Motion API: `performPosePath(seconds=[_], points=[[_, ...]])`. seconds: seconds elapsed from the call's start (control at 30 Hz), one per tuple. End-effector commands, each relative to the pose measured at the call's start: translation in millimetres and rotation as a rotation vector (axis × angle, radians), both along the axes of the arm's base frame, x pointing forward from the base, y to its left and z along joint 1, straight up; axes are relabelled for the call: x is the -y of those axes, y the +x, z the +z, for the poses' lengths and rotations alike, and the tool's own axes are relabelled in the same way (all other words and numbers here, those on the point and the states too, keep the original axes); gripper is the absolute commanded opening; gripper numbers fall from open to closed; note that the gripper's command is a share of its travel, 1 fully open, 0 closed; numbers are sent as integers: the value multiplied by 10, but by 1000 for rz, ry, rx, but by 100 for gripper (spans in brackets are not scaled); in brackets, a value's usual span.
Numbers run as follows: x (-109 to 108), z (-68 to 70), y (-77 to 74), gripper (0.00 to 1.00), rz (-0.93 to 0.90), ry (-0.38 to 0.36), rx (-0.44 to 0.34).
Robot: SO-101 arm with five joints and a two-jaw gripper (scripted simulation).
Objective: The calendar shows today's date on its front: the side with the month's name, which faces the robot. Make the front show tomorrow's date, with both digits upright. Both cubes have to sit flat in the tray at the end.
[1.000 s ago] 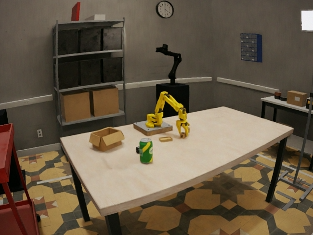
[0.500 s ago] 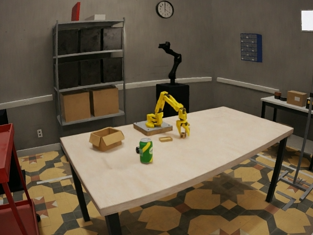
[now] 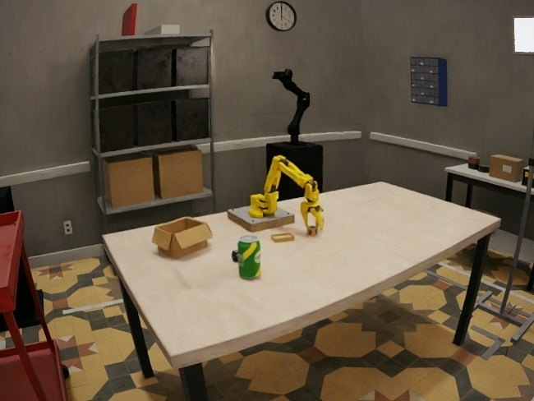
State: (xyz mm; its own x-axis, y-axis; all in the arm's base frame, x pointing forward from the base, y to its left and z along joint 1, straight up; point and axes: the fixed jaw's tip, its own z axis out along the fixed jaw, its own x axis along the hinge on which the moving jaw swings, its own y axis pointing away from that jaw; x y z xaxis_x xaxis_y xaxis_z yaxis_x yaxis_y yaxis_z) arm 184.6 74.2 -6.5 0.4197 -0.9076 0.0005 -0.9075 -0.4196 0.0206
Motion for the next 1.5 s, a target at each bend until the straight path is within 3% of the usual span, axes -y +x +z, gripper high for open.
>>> performPosePath(seconds=[0.0,0.37,1.23,1.47], points=[[-27,140,26,36,7,8,16],[-20,424,7,36,7,8,16],[-19,448,5,36,7,9,17],[-42,586,60,36,7,39,92]])
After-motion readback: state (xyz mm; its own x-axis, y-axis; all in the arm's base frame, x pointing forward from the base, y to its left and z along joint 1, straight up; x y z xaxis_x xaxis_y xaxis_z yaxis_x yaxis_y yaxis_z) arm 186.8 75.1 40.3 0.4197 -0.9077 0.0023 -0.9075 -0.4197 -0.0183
